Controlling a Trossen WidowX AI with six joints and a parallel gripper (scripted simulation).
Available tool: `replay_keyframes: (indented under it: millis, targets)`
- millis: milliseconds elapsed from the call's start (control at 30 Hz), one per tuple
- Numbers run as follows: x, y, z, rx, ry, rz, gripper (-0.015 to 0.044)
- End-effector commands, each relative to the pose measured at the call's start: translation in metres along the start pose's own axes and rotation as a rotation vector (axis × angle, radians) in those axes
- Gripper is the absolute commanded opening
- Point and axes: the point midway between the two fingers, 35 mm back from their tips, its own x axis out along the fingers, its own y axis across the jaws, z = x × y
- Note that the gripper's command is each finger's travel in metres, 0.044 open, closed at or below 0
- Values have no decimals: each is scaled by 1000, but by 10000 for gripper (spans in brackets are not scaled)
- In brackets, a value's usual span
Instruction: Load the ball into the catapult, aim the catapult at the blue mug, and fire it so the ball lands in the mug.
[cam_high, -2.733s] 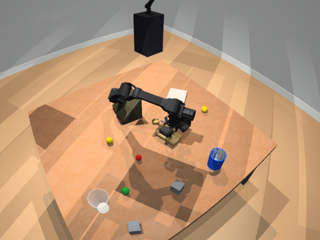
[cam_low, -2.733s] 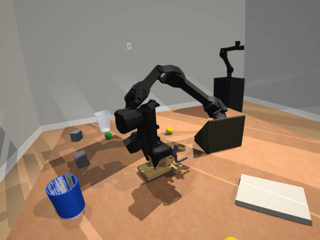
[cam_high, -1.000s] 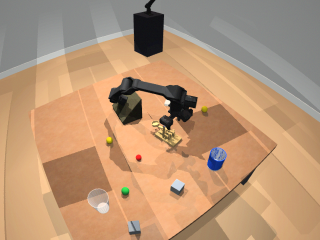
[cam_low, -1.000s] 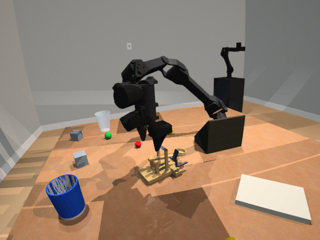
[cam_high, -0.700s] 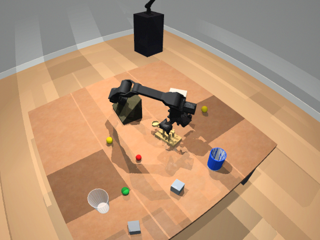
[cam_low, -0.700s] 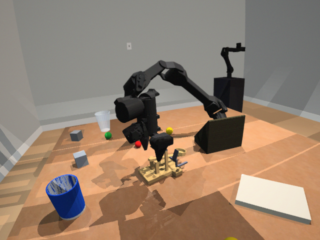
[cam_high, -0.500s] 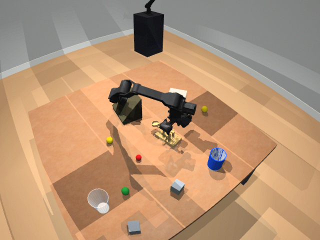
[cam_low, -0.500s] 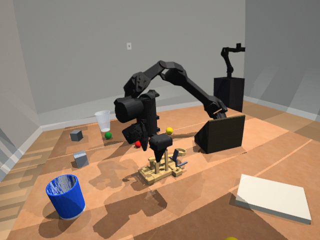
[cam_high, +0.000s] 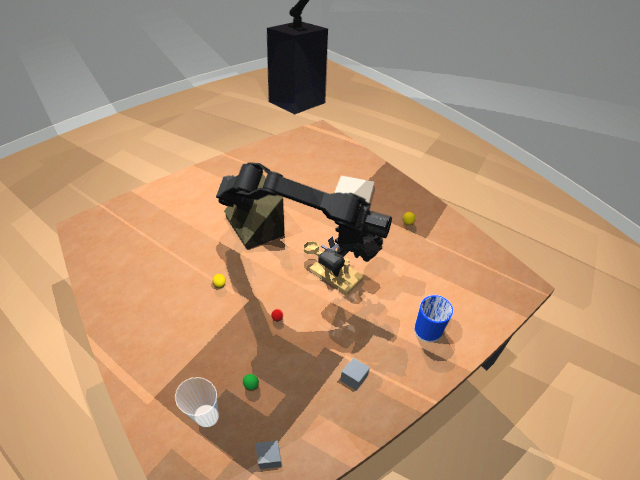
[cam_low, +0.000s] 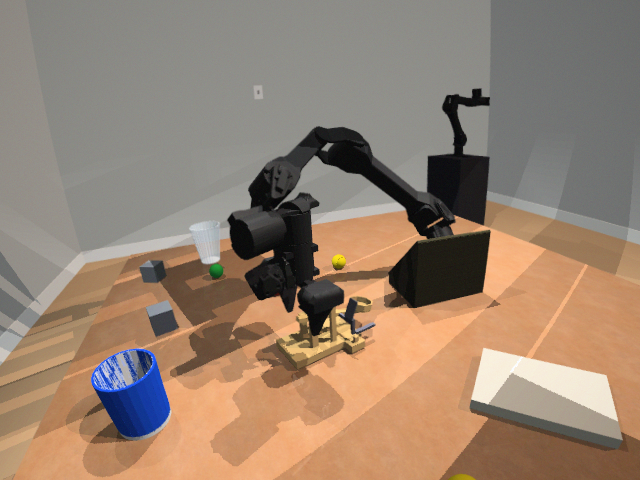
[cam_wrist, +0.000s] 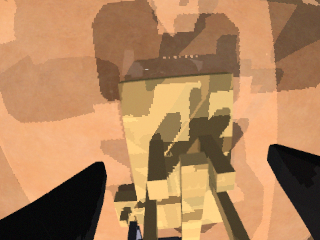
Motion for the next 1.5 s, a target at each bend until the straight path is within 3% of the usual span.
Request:
replay_keyframes:
  millis: [0, 733, 1133, 1333, 1400, 1467]
  targets:
    - [12, 0, -3, -11, 11, -8, 440]
    - [32, -1, -4, -10, 12, -10, 440]
    - [29, -1, -2, 0, 6, -3, 125]
    - [26, -1, -1, 0, 5, -3, 65]
    - [4, 0, 0, -1, 5, -1, 13]
    - [-18, 0, -1, -1, 5, 0, 0]
